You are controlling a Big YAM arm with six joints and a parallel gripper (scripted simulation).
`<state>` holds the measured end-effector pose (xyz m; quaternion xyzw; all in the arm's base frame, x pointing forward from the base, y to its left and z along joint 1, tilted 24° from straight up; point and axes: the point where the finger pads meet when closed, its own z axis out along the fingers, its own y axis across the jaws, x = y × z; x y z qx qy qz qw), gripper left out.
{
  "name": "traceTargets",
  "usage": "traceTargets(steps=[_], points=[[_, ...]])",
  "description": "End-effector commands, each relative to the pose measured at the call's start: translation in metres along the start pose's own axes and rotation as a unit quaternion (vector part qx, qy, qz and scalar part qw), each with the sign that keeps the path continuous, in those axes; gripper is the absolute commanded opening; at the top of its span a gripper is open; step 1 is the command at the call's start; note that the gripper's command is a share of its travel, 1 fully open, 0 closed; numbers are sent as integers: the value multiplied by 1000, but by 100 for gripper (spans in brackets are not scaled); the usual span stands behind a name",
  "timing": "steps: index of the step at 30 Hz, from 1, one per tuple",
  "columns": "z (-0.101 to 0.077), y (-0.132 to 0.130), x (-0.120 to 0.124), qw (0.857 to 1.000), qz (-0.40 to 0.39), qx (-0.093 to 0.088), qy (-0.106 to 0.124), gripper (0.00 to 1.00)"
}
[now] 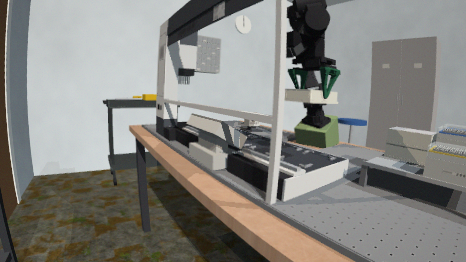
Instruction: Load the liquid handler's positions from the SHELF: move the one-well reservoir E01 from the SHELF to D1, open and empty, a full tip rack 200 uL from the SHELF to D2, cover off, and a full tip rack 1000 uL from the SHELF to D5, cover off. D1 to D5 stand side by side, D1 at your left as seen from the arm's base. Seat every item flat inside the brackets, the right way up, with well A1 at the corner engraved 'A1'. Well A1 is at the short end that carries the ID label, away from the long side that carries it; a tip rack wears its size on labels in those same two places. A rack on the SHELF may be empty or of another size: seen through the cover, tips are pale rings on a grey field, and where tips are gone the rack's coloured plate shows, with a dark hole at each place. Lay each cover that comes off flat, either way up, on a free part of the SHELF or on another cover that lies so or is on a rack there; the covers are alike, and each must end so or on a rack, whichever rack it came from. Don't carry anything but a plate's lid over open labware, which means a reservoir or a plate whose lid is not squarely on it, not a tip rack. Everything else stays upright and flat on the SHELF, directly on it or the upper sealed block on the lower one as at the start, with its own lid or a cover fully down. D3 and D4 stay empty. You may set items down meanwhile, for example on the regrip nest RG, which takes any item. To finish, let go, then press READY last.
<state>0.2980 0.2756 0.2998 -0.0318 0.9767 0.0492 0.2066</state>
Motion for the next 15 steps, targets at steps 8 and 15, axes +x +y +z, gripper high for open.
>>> traceTargets(steps=[8,15], points=[[18,4,-5,1000,-7,-4,-2,0],[20,5,-13,1000,-2,-8,-10,0]])
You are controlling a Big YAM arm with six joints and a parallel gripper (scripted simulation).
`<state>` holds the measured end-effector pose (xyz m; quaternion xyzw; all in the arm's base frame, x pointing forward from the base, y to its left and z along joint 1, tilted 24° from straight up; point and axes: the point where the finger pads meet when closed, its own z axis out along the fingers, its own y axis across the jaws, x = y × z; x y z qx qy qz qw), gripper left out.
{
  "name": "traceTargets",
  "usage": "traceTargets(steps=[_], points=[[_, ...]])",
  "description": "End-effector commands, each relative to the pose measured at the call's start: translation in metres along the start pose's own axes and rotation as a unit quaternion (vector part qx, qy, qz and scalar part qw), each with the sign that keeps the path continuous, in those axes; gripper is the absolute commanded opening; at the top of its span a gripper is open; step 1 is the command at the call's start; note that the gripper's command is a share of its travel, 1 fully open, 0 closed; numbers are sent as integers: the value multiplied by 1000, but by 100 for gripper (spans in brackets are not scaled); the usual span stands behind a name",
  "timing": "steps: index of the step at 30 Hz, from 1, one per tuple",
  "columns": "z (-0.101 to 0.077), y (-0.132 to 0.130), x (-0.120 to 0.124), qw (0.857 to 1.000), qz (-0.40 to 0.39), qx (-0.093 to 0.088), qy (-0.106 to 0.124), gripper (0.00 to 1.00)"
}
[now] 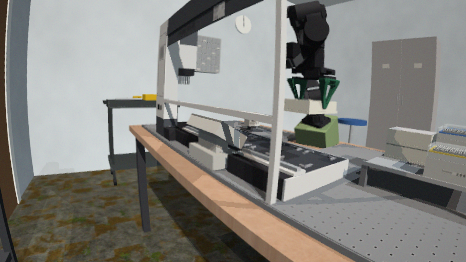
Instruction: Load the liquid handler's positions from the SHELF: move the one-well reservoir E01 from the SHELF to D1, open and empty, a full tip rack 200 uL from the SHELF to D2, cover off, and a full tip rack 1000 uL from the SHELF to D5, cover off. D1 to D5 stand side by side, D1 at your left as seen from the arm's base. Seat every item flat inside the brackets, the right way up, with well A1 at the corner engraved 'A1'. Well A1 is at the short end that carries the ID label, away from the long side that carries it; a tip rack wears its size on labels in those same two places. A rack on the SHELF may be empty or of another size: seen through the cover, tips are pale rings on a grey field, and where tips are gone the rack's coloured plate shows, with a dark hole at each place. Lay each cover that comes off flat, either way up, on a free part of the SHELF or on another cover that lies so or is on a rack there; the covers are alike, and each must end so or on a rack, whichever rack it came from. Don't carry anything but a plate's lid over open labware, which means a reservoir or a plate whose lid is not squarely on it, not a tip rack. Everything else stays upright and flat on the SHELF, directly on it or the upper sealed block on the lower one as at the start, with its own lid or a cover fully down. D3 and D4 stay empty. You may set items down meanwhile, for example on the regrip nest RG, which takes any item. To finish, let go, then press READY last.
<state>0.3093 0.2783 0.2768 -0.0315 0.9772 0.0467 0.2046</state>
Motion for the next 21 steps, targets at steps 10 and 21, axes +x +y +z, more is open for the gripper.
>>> traceTargets(steps=[10,21], points=[[18,3,-4,1000,-6,-6,-5,0],[33,3,-5,1000,-6,-5,-5,0]])
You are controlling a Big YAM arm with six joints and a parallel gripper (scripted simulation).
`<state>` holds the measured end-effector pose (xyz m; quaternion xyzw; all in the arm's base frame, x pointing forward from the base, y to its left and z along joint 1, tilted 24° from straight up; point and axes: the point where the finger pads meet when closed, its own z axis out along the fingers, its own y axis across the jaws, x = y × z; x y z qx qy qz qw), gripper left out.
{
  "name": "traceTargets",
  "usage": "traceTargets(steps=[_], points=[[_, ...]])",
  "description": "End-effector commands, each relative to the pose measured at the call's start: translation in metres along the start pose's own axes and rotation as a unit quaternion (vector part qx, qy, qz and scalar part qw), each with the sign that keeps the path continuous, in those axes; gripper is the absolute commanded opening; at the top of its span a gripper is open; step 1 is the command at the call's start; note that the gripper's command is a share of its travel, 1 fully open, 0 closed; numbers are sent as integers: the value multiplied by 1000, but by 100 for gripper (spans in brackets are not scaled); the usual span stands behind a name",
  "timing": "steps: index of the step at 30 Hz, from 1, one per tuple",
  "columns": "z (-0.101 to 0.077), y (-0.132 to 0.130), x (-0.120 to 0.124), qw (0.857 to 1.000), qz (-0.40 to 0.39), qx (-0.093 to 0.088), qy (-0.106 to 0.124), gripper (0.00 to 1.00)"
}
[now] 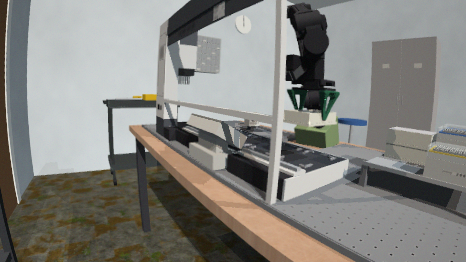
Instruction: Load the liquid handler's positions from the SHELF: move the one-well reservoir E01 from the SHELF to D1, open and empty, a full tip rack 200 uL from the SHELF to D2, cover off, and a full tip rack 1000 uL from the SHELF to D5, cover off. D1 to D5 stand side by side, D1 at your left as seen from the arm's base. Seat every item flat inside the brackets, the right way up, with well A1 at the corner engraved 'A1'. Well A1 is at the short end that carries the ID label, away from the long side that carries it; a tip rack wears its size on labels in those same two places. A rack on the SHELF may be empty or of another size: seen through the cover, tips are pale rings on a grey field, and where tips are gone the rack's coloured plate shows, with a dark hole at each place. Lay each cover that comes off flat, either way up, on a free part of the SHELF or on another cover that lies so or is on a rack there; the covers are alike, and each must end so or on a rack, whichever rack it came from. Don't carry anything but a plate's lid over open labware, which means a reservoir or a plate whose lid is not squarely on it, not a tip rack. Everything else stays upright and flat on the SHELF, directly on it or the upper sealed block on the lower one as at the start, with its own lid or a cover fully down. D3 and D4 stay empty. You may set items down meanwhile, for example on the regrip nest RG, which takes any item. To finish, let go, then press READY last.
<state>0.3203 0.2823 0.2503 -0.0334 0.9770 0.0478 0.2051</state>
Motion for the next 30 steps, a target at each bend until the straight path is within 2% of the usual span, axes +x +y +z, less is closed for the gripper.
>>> traceTargets(steps=[1,5,6,9,11,13,14,17,19,23,25,27,30], points=[[6,1,-6,1000,-3,-3,-4,0],[6,6,-12,1000,-2,-10,-11,0],[13,4,-5,1000,-6,-5,-5,0],[19,0,-6,1000,-2,-3,-4,0],[15,5,-15,1000,0,-10,-14,0],[15,5,-15,1000,0,-10,-14,0],[9,8,-8,1000,-7,-17,-17,0],[29,3,-4,1000,-6,-4,-4,0],[27,4,-12,1000,-1,-8,-11,0],[39,2,-4,1000,-6,-4,-4,0],[35,7,-12,1000,-4,-11,-12,0],[46,0,-6,1000,-2,-2,-4,0],[48,0,-6,1000,-2,-2,-4,0]])
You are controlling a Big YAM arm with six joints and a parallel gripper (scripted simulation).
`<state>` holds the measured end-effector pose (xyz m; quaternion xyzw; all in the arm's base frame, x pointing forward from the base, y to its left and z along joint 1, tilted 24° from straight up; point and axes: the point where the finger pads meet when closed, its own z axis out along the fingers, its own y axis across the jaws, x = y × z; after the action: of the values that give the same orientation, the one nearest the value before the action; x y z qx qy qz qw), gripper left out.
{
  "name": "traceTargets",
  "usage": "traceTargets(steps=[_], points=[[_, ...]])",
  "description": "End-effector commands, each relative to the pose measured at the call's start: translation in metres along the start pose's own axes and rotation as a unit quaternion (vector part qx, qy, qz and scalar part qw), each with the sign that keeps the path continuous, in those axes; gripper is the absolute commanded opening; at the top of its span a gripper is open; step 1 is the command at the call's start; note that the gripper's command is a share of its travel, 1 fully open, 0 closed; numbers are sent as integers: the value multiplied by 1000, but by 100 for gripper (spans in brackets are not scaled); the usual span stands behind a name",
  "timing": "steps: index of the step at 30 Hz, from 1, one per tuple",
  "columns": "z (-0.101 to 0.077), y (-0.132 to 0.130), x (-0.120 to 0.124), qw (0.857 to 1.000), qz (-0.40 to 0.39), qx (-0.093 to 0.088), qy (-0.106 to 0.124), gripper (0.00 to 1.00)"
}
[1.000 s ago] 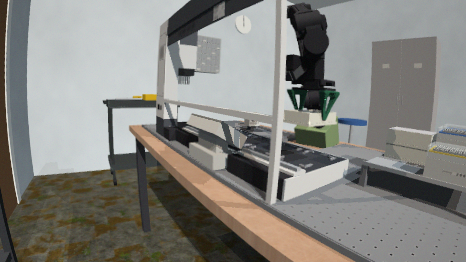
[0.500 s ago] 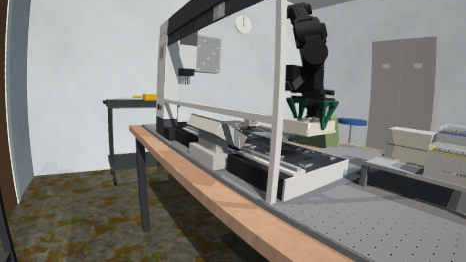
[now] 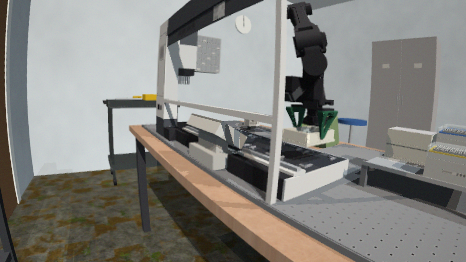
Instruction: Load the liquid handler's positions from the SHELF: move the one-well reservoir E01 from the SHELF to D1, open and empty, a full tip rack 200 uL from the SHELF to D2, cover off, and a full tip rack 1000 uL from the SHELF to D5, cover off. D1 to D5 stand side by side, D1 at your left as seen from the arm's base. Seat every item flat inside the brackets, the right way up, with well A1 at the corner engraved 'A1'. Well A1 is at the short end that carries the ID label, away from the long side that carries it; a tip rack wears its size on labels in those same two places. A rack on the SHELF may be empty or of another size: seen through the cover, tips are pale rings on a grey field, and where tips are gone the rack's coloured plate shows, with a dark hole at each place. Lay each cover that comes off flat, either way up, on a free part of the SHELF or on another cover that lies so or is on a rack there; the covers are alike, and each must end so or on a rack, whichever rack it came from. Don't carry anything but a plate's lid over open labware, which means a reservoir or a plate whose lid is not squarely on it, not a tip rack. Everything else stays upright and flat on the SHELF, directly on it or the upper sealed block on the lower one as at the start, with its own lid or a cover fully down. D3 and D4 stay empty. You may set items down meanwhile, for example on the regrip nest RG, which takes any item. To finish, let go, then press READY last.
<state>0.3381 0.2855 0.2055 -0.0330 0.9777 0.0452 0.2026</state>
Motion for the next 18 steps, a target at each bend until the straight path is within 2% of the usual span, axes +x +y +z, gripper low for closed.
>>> traceTargets(steps=[1,5,9,13,15,17,18], points=[[-23,19,-26,999,-3,-28,-32,0],[8,3,-7,1000,-4,-6,-7,0],[9,6,-14,1000,-2,-11,-14,0],[21,3,-7,1000,-4,-6,-7,0],[18,6,-16,1000,0,-11,-15,0],[18,6,-16,1000,0,-11,-15,0],[10,11,-14,1000,-5,-20,-22,0]])
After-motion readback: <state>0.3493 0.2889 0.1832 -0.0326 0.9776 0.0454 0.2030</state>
